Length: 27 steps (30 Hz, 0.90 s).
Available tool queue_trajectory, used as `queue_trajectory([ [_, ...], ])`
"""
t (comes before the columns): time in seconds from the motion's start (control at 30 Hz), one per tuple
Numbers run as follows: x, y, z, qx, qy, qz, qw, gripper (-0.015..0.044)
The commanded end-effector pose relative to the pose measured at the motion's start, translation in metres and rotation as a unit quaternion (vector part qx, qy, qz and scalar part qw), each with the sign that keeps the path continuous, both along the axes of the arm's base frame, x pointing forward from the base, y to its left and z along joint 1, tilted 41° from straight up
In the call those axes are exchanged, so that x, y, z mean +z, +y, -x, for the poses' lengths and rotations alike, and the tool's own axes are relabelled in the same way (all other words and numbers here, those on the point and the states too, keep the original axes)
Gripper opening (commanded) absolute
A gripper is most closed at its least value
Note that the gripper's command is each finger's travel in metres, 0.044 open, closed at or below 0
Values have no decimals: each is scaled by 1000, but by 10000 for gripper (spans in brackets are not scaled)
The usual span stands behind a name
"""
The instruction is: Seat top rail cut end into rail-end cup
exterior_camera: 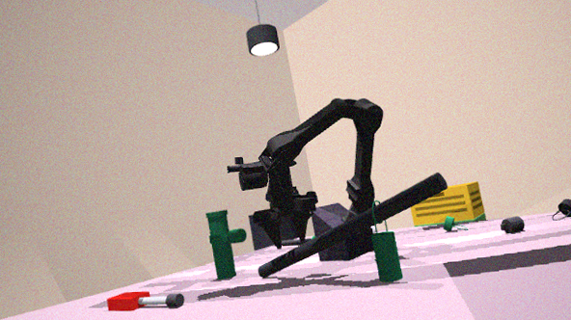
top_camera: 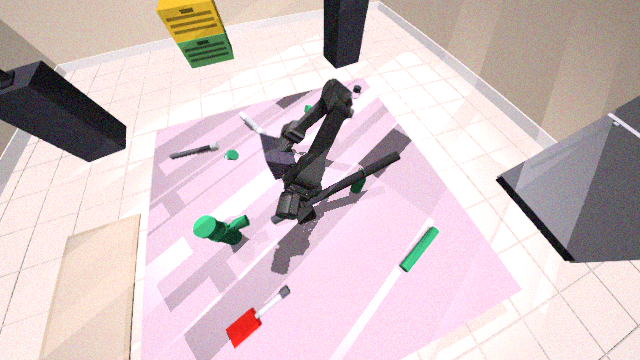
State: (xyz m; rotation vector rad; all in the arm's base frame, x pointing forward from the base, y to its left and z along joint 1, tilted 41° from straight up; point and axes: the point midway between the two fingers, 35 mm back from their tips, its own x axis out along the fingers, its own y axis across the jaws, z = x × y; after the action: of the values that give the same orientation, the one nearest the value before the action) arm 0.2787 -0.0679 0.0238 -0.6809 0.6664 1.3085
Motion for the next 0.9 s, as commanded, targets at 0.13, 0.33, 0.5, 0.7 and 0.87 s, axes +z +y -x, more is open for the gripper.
queue_trajectory([
  [0.13, -10, 9, -2, -2, 1, -3, 1000, 440],
  [0.33, -18, 16, -4, -2, 1, -3, 1000, 440],
  [0.5, -24, 21, -5, -2, 1, -3, 1000, 440],
  [0.7, -31, 27, -6, -2, 1, -4, 1000, 440],
  [0.87, -37, 33, -6, -1, 1, -4, 1000, 440],
])
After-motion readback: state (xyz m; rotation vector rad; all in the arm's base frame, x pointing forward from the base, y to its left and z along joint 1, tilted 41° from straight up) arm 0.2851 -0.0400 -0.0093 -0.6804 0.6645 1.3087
